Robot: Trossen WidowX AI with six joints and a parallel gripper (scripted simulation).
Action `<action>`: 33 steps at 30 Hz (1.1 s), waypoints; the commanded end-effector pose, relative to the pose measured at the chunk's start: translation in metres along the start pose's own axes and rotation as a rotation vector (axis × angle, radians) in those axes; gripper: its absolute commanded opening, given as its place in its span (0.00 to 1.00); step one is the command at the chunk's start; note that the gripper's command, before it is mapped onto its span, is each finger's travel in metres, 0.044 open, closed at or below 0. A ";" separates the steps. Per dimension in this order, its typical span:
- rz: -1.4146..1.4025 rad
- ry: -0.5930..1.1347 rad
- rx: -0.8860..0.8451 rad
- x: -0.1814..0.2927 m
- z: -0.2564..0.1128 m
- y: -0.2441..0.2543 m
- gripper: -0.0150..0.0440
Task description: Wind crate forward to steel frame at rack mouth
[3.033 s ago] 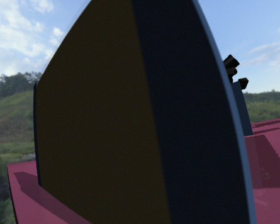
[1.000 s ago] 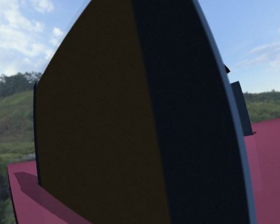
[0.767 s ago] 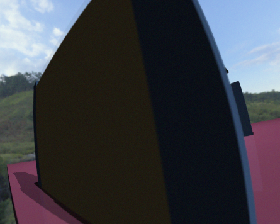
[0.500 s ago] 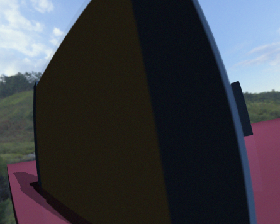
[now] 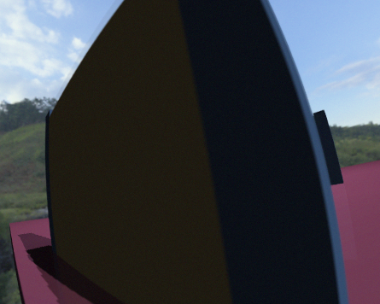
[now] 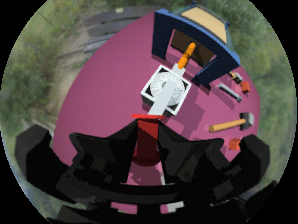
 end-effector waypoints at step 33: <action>-0.013 0.022 0.027 0.016 0.000 -0.063 0.25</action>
Point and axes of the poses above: the point midway between the two fingers, 35 mm back from their tips, its own z axis out along the fingers, its own y axis across the jaws, x = y × z, the point moved 6 cm from there along -z, back along the fingers, and after that the axes turned 7 degrees about -z, right-handed, at the moved point
